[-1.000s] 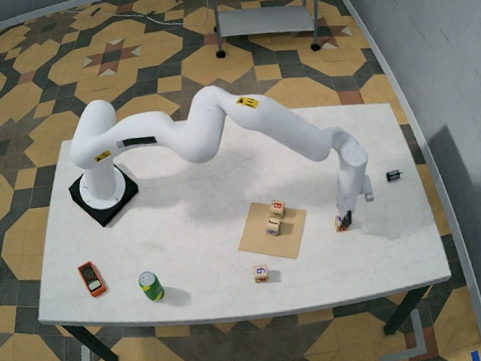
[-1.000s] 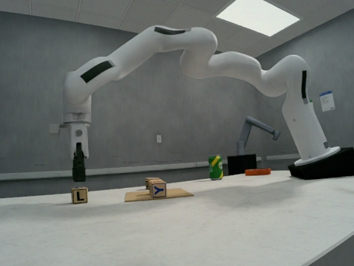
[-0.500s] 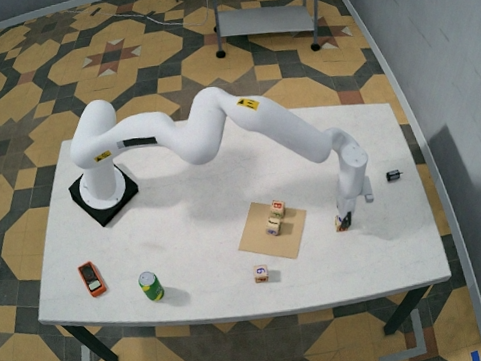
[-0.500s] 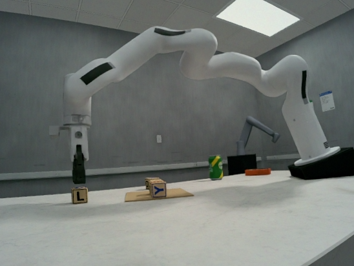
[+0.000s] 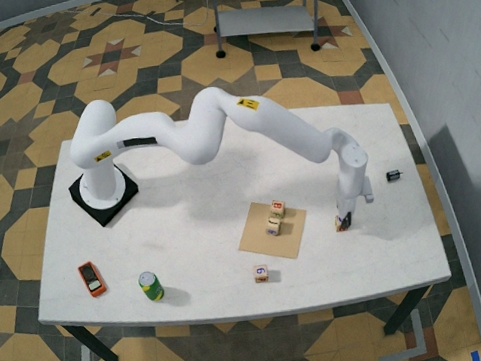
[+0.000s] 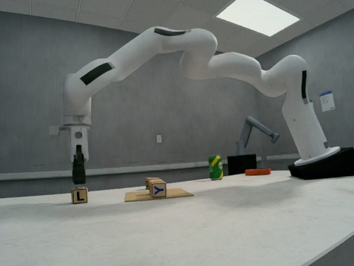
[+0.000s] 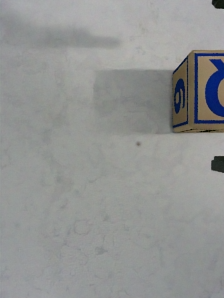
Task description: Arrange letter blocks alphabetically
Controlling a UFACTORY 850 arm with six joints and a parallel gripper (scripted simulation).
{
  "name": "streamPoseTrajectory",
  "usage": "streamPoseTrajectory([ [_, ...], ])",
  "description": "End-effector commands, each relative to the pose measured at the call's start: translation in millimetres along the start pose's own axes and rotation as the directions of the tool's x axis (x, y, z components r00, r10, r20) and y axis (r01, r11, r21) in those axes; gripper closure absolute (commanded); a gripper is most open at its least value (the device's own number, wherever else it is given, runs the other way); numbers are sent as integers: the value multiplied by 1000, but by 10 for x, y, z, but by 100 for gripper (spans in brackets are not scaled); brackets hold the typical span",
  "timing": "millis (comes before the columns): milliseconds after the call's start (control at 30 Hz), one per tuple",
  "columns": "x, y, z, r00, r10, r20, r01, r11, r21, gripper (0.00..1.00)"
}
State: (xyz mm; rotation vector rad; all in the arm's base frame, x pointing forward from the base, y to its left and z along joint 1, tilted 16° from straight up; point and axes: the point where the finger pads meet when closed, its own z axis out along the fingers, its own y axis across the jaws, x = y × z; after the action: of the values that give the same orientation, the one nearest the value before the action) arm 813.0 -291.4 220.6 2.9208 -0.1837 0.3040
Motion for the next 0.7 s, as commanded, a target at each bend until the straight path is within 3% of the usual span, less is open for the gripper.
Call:
streamPoseTrajectory([
  [0,10,2,27,1000,0,-3,0,1000,0,13],
  [333,10,3,309,1000,0,-3,0,1000,0,13],
  [667,10,3,473,1000,0,-3,0,1000,0,13],
])
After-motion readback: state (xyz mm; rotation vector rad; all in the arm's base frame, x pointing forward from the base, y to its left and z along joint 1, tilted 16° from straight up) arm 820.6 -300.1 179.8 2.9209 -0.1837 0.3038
